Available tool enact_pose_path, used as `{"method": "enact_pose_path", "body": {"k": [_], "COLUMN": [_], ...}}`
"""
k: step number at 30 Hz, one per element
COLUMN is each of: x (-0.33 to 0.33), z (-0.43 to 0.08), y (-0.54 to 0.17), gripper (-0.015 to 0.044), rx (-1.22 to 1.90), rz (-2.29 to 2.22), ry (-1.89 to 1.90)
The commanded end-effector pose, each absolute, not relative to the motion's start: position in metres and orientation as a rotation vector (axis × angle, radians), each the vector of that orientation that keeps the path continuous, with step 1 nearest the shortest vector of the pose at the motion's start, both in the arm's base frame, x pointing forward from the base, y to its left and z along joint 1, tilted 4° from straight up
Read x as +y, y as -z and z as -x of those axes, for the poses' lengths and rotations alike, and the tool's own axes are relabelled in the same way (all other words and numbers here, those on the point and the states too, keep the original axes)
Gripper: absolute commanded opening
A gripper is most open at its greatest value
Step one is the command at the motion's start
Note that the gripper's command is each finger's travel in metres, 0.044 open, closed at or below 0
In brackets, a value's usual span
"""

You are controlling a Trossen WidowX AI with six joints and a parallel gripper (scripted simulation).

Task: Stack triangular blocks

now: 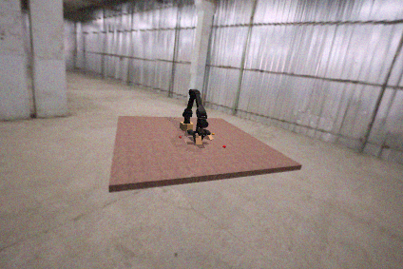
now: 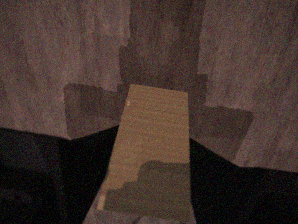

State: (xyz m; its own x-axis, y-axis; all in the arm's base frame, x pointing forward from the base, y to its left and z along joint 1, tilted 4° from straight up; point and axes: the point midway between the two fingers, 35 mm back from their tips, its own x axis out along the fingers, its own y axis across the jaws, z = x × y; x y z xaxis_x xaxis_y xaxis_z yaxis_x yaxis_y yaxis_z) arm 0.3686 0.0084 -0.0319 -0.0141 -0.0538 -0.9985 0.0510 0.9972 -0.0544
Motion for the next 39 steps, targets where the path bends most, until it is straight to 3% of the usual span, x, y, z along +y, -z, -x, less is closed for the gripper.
{"method": "enact_pose_path", "body": {"k": [1,3,21,39], "x": [0.008,0.009,0.010,0.011], "z": [-0.369,-0.369,-0.371,-0.372], "y": [0.030,0.023,0.003,0.003], "gripper": [0.0052,0.0000,0.0000,0.0000], "rx": [1.582,1.582,1.568,1.497], "rz": [0.008,0.007,-0.040,-0.444], "ry": [0.082,0.082,0.124,0.535]}}
